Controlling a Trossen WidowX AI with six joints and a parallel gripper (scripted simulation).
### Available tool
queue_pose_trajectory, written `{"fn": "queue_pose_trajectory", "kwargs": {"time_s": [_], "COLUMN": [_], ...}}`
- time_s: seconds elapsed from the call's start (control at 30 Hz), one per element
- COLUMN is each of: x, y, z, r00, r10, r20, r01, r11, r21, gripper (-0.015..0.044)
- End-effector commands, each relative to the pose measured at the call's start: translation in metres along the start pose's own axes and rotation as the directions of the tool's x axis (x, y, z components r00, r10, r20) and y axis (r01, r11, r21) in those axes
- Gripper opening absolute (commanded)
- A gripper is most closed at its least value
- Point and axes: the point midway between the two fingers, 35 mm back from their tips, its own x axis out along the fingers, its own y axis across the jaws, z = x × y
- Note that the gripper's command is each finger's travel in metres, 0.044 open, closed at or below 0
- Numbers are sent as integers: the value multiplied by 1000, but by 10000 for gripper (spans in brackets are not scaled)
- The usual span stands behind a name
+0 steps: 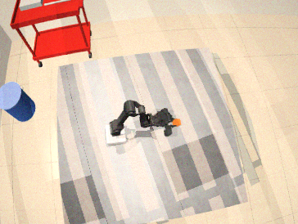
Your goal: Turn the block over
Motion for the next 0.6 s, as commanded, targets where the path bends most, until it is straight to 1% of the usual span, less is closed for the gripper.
{"fn": "queue_pose_trajectory", "kwargs": {"time_s": [0.0, 0.3, 0.57], "x": [0, 0, 0], "y": [-1, -1, -1], "z": [1, 1, 1], "r00": [1000, 1000, 1000], "r10": [-5, -5, -5], "r20": [3, 3, 3], "r01": [5, 5, 5], "r11": [1000, 1000, 1000], "r21": [4, 4, 4], "gripper": [210, 440, 440]}}
